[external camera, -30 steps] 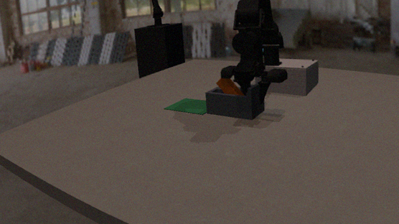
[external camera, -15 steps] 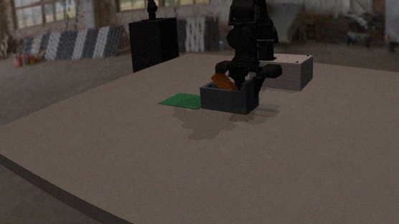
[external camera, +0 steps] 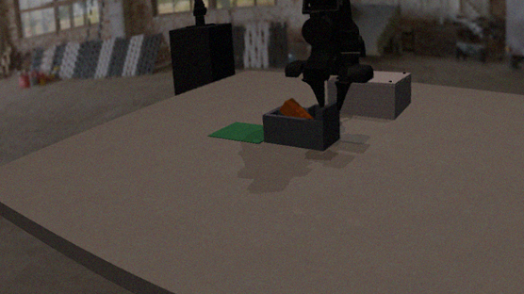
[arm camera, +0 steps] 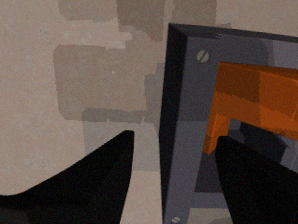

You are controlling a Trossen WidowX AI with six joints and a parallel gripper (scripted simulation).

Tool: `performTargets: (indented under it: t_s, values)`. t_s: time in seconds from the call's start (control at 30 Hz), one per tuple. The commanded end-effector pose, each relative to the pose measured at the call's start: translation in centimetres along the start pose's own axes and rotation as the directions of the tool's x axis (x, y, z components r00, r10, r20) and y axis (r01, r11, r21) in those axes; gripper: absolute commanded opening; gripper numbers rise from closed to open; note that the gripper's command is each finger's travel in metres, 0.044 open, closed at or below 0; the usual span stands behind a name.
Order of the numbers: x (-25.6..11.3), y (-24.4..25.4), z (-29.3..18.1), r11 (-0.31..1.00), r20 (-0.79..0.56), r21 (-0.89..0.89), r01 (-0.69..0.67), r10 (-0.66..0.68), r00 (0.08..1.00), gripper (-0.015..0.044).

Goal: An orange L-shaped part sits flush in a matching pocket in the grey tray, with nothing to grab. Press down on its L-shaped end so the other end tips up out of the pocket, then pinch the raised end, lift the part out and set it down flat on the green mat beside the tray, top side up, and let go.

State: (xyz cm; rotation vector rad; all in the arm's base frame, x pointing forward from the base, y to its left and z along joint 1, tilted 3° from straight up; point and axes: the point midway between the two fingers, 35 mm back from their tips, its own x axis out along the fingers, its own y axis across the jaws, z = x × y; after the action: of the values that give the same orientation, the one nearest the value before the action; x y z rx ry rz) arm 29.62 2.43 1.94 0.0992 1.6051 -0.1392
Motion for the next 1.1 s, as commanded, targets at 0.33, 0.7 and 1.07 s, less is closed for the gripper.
performTargets:
  t_s: [0.33,0.7,1.07]
  values:
    - [-6.4,-0.6,0.4,1.000,0.050,0.004,-0.011,0.011,0.999,0.0180]
    - [-6.4,-0.6,0.4,1.000,0.050,0.004,-0.011,0.011,0.999,0.0180]
    - [-6.4,-0.7,0.4,1.000,0.050,-0.010,-0.010,0.010,0.999,0.0206]
